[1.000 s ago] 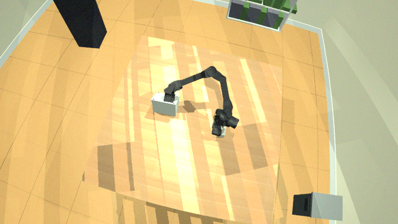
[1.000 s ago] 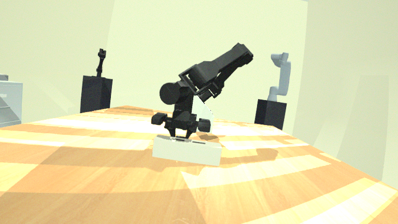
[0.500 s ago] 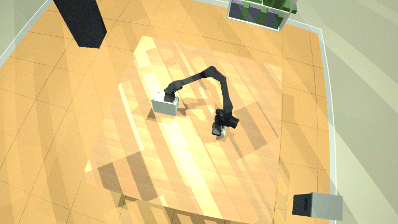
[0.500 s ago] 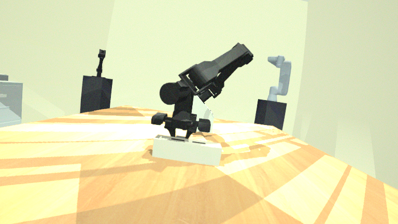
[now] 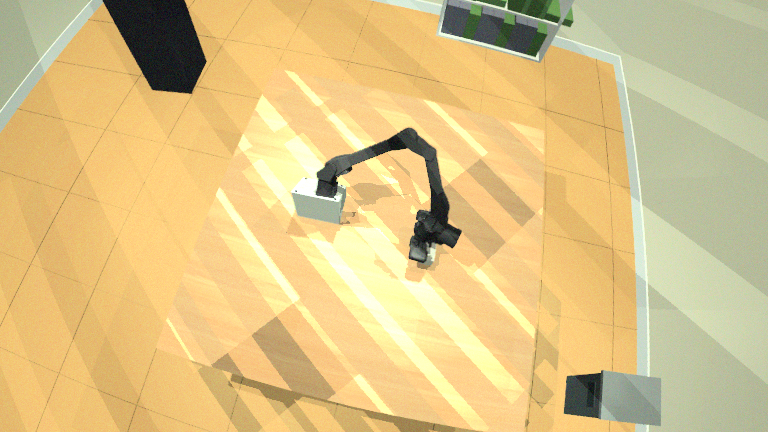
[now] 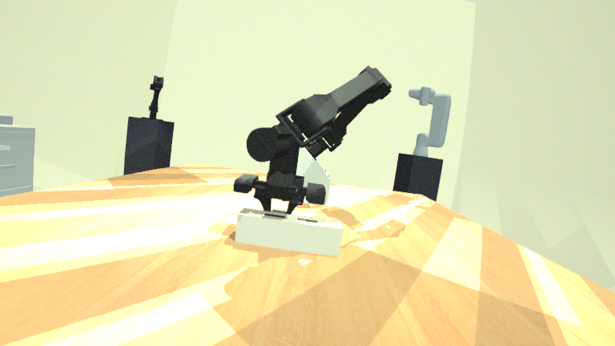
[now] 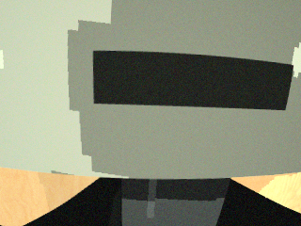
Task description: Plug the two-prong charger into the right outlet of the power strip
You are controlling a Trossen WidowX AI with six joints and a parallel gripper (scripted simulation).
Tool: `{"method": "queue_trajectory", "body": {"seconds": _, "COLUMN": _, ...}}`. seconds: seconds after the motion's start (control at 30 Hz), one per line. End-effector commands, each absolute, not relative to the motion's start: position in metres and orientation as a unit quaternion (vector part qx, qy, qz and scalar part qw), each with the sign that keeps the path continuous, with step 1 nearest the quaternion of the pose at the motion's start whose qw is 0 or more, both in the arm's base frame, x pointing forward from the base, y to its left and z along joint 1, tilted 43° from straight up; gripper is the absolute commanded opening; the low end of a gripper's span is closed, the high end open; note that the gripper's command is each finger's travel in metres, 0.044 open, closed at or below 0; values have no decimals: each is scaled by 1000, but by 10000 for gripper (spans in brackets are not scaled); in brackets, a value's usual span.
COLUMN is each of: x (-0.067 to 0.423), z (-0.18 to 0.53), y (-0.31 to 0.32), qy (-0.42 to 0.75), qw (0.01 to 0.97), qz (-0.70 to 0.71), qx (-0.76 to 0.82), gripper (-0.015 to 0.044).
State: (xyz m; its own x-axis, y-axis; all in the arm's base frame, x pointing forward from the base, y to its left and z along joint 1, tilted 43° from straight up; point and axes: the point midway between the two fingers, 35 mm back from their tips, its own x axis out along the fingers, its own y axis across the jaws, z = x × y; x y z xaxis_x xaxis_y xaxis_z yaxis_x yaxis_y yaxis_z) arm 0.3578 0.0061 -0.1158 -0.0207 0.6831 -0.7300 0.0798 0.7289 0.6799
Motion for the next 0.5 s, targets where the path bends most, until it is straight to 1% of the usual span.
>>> {"method": "queue_trajectory", "body": {"seconds": 0.0, "x": 365, "z": -112, "y": 3, "qy": 666, "qw": 650, "qz": 237, "qx": 279, "gripper": 0}}
{"method": "queue_trajectory", "body": {"seconds": 0.47, "x": 366, "z": -112, "y": 3, "qy": 666, "qw": 650, "qz": 237, "qx": 279, "gripper": 0}}
